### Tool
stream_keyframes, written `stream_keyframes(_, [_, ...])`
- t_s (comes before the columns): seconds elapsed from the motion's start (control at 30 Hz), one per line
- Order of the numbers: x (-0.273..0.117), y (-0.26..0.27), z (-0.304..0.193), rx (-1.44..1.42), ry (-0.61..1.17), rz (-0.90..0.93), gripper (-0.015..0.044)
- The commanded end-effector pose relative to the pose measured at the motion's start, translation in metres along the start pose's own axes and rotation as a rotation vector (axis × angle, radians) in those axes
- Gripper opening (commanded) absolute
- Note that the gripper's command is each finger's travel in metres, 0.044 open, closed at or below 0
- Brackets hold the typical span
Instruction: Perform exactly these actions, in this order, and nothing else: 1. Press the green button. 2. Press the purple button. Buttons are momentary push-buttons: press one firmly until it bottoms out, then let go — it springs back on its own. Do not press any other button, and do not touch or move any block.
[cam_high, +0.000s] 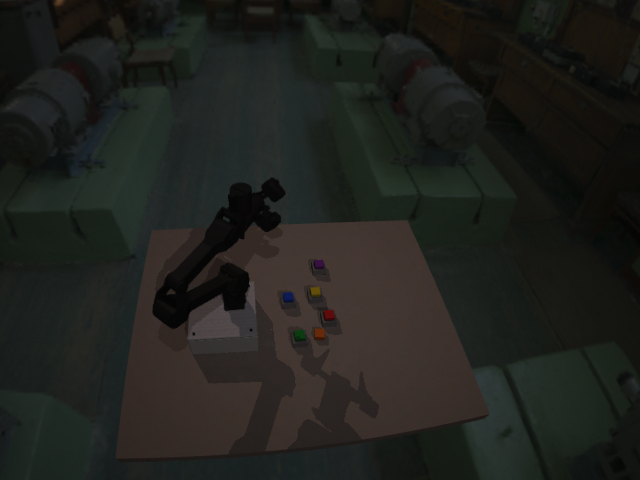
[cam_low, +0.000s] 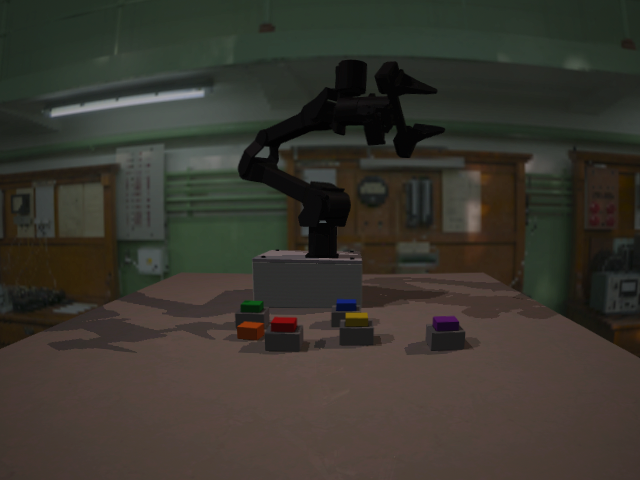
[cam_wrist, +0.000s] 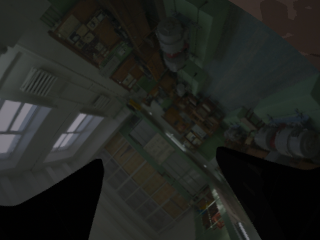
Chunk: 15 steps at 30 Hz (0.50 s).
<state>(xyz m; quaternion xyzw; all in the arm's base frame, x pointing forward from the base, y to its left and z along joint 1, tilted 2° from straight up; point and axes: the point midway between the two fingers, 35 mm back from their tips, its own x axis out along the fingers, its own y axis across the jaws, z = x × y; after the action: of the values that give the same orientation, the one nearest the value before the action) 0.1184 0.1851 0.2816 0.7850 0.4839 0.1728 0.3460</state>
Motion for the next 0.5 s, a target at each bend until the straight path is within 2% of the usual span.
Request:
stream_keyframes(0.0, [0.001, 0.001, 0.002, -0.013, -0.012, 0.000, 0.0400])
stream_keyframes(0.13, [0.011, 0.013, 0.051, -0.271, -0.251, -0.037, 0.0400])
stream_keyframes(0.27, [0.007, 0.026, 0.112, -0.542, -0.511, -0.181, 0.0400])
stream_keyframes(0.47, [-0.008, 0.033, 0.158, -0.710, -0.668, -0.357, 0.0400])
